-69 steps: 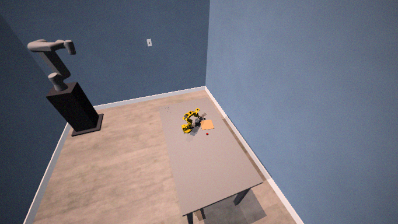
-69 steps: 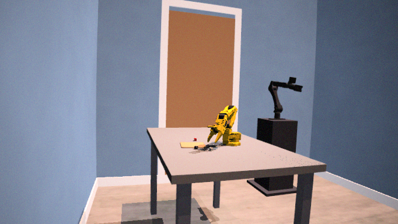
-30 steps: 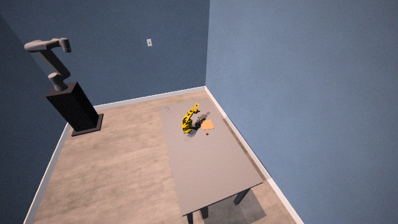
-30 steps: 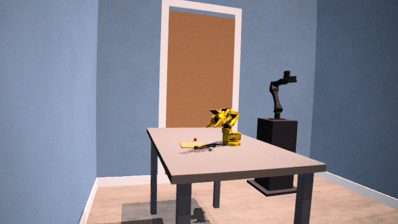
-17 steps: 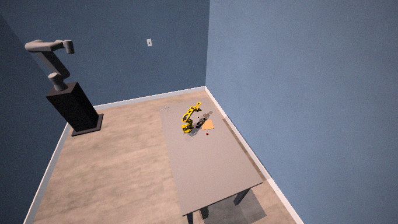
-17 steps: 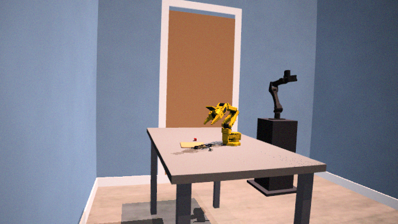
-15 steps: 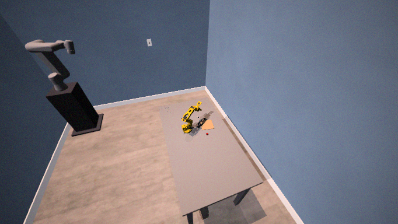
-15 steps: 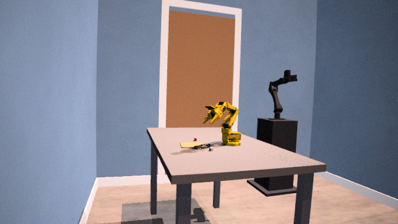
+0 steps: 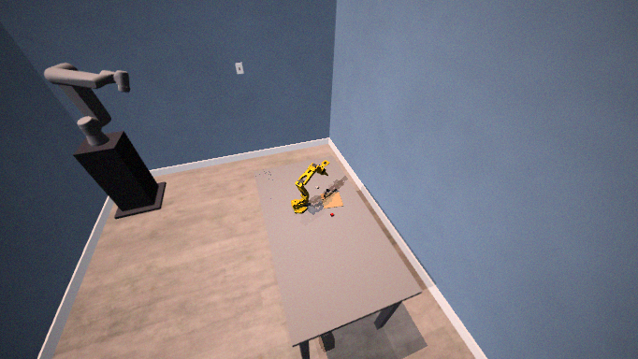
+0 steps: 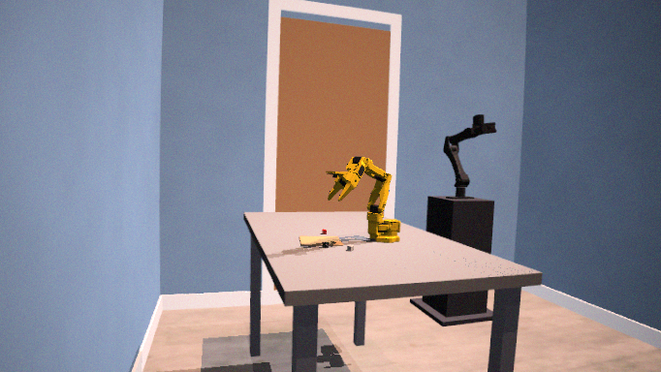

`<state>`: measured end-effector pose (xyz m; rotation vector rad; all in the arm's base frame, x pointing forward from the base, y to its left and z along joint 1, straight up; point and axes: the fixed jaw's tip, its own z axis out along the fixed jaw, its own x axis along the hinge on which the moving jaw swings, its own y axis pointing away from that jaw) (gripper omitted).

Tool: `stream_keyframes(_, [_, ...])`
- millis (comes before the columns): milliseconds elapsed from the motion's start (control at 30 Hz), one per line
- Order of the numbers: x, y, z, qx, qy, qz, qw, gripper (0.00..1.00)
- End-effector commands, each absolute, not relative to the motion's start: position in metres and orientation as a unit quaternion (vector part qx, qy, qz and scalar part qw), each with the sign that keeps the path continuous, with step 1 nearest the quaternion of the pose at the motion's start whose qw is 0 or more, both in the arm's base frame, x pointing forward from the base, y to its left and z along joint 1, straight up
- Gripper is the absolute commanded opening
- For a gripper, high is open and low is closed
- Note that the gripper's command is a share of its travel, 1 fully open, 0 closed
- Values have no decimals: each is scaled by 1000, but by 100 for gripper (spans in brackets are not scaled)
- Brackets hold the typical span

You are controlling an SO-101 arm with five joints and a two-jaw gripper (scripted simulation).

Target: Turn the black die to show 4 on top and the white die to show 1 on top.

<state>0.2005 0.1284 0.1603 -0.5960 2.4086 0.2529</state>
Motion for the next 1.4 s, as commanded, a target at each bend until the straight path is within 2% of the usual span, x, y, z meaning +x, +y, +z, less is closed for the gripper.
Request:
stream_keyframes(0, [210, 124, 174, -218, 925, 82, 300, 25])
stream_keyframes(400, [220, 115, 171, -203, 943, 62, 258, 25])
stream_keyframes(900, [222, 113, 168, -200, 946, 58, 246, 25])
stream_keyframes(1367, [227, 115, 108, -206, 971, 28, 117, 25])
